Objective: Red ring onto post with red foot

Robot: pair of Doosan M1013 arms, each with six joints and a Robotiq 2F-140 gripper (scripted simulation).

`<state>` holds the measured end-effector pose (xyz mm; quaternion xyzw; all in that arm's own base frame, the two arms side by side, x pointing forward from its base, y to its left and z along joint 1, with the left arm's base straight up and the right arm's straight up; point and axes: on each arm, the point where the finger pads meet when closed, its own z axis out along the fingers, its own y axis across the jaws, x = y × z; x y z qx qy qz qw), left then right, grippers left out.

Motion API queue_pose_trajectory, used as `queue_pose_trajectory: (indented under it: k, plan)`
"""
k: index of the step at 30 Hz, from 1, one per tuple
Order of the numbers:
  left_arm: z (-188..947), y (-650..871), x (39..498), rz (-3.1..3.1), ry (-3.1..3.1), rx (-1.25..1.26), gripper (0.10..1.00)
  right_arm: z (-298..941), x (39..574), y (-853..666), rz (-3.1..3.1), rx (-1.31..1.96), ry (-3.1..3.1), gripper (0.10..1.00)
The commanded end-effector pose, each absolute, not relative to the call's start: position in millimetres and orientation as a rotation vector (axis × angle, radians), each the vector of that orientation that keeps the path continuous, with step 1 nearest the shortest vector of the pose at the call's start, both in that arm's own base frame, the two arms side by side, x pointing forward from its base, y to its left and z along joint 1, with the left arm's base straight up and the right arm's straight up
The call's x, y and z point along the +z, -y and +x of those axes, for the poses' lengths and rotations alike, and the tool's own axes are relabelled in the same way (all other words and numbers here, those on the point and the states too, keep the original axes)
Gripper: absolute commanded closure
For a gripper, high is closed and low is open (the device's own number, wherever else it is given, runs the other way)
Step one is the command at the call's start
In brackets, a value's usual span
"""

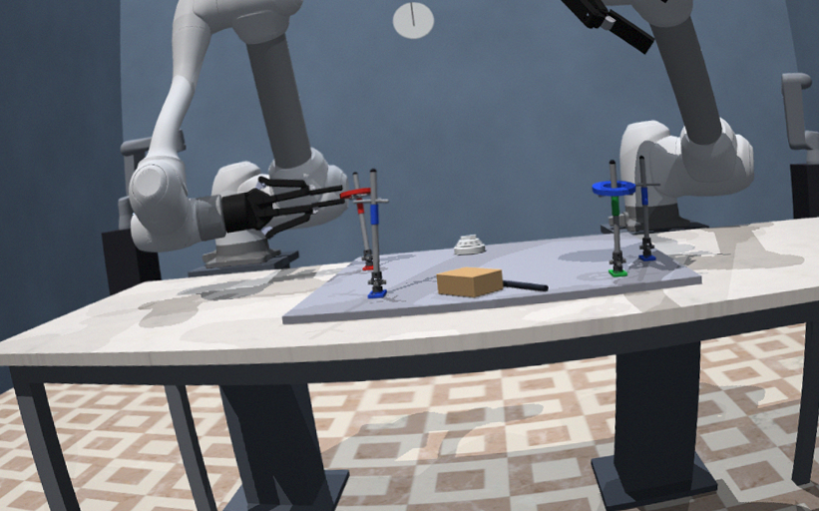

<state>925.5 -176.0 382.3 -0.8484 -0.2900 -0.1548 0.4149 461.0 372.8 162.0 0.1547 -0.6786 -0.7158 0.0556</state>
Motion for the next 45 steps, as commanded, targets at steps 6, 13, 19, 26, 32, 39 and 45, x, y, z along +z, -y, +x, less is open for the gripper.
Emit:
queue_pose_trajectory:
  k: [6,13,19,26,32,39,45]
  plan:
    - [925,176,384,-2.132,0.730,-0.391,0.098,474,161,-337,0.473,-2.168,2.059,0.884]
    - [925,176,384,-2.132,0.730,-0.391,0.098,472,160,-333,0.490,-2.160,2.059,0.884]
    - [925,176,384,-2.132,0.730,-0.391,0.098,473,161,-332,0.488,-2.161,2.061,0.884]
    - [925,176,384,-2.132,0.730,-0.391,0.098,473,161,-332,0.488,-2.161,2.061,0.884]
    - [925,176,384,-2.132,0.730,-0.391,0.098,473,161,-332,0.488,-2.161,2.061,0.884]
    - [925,176,384,-2.132,0.730,-0.391,0.098,473,161,-332,0.488,-2.161,2.061,0.884]
    - [925,176,384,-2.132,0.730,-0.391,0.098,473,161,-332,0.488,-2.161,2.061,0.884]
